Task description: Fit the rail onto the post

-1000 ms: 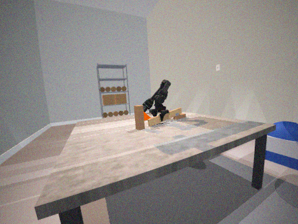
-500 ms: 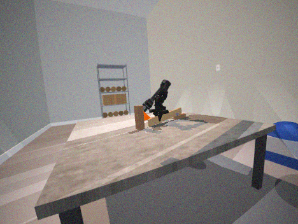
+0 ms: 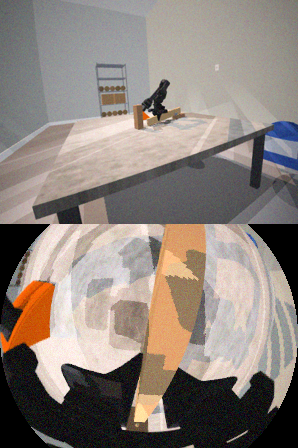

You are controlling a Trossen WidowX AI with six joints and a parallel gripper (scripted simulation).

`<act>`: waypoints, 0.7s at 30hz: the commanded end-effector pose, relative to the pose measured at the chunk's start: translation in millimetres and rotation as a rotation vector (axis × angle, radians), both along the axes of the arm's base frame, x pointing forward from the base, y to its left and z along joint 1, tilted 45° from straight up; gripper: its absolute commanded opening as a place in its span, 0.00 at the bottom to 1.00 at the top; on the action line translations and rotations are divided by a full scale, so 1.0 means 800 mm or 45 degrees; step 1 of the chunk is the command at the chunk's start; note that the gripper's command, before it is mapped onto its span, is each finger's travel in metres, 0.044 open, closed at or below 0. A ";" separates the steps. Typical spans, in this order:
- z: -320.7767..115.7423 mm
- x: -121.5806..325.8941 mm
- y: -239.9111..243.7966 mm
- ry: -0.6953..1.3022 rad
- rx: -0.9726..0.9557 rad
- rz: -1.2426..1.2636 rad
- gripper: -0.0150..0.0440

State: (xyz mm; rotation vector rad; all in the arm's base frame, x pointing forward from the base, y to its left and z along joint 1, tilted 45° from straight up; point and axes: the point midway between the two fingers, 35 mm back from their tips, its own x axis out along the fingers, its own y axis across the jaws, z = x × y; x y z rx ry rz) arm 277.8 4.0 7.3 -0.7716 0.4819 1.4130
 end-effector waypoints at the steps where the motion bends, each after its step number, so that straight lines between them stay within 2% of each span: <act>1: 0.002 0.000 -0.002 0.001 0.005 -0.001 0.25; 21: 0.011 0.002 -0.011 0.001 0.004 -0.001 0.25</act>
